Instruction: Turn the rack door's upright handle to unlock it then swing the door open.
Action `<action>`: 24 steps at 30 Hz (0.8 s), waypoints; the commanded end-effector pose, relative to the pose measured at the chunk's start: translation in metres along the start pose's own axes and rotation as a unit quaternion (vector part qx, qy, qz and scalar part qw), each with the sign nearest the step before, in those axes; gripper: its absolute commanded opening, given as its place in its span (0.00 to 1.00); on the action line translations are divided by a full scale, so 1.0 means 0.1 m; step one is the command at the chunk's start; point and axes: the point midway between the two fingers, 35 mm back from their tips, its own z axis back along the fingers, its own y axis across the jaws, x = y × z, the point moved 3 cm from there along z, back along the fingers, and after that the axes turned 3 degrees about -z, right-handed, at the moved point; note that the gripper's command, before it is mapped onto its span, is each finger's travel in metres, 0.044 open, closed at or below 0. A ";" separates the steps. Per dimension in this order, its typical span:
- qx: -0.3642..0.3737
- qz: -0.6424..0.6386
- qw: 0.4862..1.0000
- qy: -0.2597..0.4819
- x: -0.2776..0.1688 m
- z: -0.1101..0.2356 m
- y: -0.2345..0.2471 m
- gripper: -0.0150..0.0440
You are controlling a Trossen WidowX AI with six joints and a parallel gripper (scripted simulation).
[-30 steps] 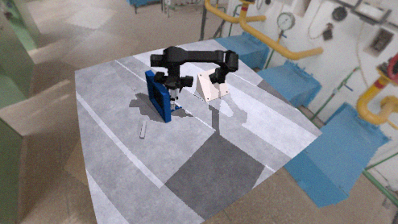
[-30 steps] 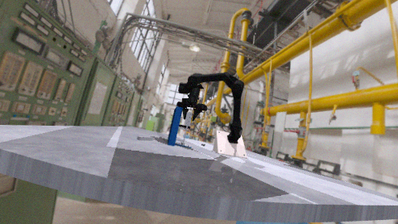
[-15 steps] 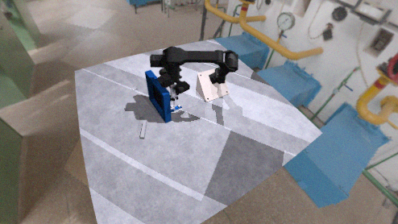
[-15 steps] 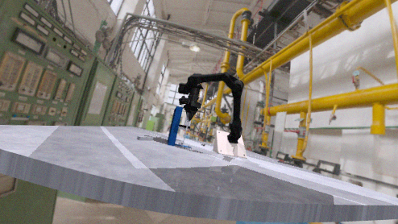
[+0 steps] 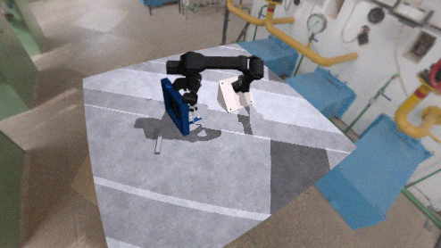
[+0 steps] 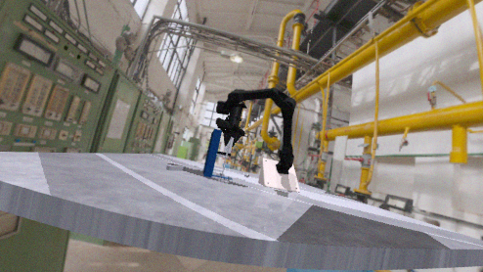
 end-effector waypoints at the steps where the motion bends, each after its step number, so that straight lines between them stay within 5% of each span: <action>1: 0.002 -0.107 0.994 0.000 0.00 0.00 0.01 0.73; 18: 0.002 -0.501 0.866 0.001 0.00 0.00 0.00 0.73; 24: 0.002 -0.515 0.857 0.001 0.00 0.00 0.00 0.73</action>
